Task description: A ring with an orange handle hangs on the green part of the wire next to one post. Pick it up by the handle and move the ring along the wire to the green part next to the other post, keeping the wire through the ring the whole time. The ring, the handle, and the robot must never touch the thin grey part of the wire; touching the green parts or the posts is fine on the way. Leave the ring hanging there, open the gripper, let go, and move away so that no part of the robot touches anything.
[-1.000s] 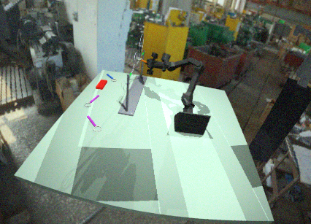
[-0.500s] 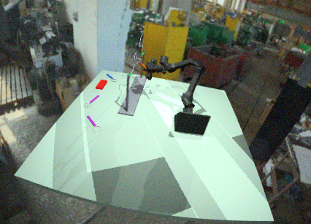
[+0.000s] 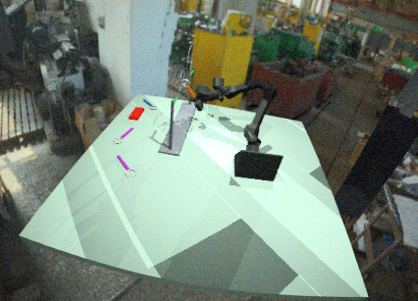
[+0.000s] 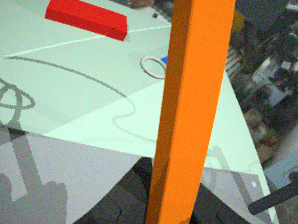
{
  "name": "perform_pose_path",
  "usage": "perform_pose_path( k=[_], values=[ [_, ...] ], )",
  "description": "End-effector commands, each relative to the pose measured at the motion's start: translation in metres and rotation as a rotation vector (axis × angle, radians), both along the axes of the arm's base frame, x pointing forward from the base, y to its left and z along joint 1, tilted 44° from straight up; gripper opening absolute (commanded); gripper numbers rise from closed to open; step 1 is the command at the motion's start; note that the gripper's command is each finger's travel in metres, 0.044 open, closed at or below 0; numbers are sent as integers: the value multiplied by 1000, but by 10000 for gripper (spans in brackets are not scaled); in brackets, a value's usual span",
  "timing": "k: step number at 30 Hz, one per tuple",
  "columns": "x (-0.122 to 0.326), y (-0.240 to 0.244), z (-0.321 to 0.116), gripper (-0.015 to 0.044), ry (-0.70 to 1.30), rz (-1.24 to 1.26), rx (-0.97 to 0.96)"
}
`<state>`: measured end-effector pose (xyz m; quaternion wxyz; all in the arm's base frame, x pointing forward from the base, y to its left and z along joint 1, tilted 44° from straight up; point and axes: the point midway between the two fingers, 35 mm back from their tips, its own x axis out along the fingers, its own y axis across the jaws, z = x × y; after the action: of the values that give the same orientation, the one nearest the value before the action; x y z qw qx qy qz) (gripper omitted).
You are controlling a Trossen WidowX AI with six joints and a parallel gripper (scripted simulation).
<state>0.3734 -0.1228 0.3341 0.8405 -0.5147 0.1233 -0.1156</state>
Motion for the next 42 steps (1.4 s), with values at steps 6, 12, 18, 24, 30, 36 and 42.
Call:
perform_pose_path(
  k=[6,12,18,24,30,36,42],
  values=[
    [-4,15,-16,-150,17,9,140],
    [-5,25,-27,-150,32,13,215],
    [-6,32,-35,-150,40,15,254],
    [-7,38,-41,-150,44,17,277],
    [-7,43,-47,-150,47,18,294],
    [-8,49,-53,-150,52,20,316],
    [-9,56,-60,-150,59,22,356]
  ],
)
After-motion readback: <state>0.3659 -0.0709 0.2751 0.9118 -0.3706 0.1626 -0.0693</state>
